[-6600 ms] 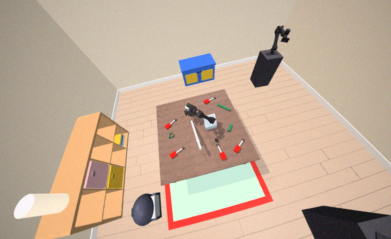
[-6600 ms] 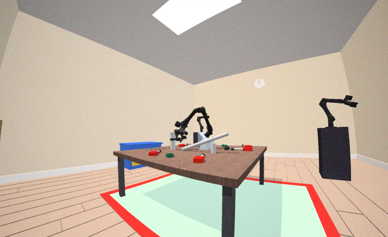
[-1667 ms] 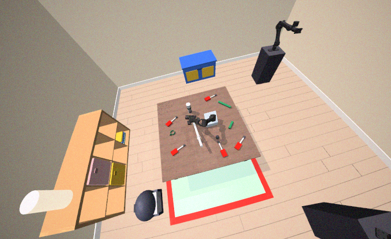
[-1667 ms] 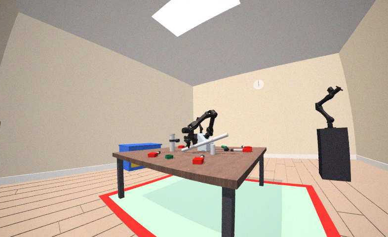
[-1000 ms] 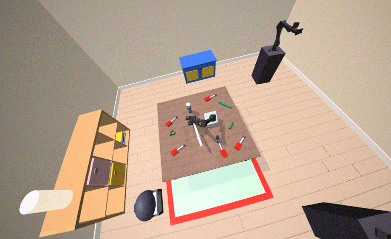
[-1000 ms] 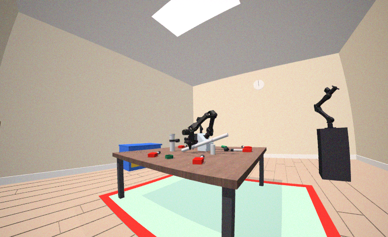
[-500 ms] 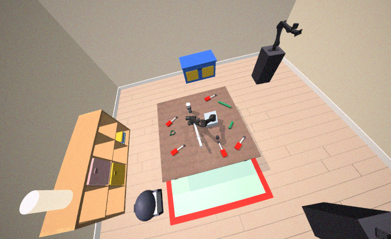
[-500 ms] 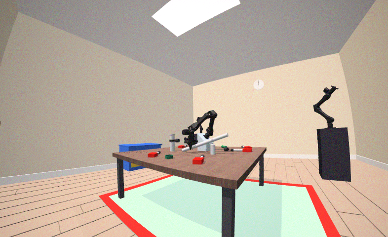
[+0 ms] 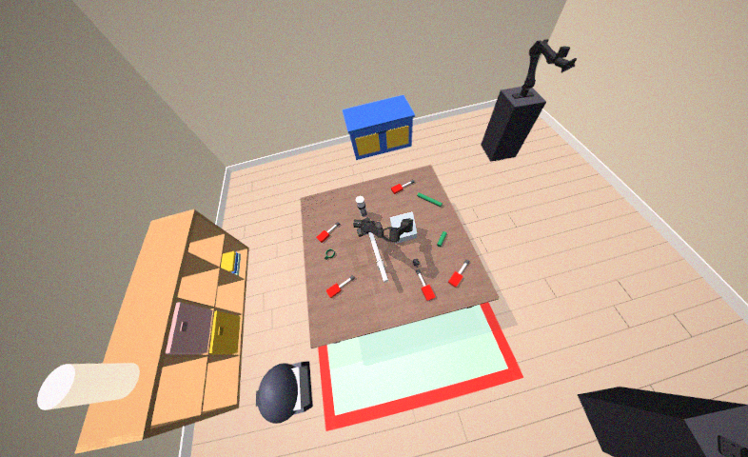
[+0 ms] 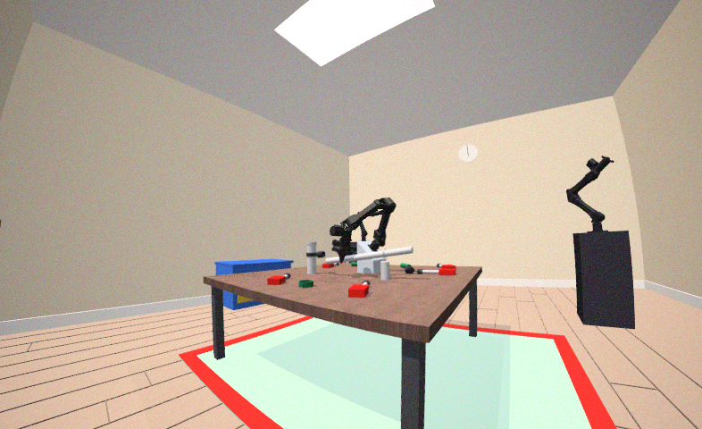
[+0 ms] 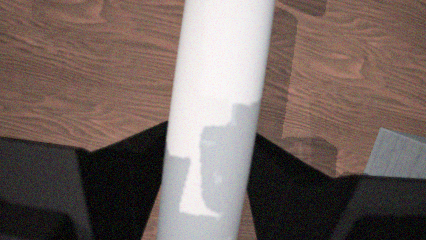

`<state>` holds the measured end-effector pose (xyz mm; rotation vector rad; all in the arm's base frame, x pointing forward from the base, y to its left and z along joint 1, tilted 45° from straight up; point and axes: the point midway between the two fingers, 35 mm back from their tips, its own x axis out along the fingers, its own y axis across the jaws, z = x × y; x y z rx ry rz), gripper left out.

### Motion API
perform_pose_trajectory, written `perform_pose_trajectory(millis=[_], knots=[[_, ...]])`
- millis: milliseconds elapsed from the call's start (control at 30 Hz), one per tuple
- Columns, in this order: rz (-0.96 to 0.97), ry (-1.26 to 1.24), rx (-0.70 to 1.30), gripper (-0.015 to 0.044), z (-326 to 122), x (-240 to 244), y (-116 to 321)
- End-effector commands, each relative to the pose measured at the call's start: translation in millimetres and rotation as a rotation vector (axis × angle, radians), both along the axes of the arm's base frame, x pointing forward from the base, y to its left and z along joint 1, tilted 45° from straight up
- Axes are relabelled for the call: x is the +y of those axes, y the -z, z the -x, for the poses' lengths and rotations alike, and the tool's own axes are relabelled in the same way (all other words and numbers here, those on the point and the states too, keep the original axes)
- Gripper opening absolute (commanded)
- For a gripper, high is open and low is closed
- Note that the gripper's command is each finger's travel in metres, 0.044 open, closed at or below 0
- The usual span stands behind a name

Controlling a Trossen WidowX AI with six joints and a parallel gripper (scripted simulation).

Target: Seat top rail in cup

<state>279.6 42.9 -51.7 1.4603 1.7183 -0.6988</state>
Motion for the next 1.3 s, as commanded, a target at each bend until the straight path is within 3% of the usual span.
perform_pose_trajectory(millis=[0, 1267], knots=[[0.099, 0.004, -0.028, 0.0000, -6.3, -26.7, -13.4], [0.082, 0.003, -0.019, 0.0000, -8.9, -29.8, -14.8]])
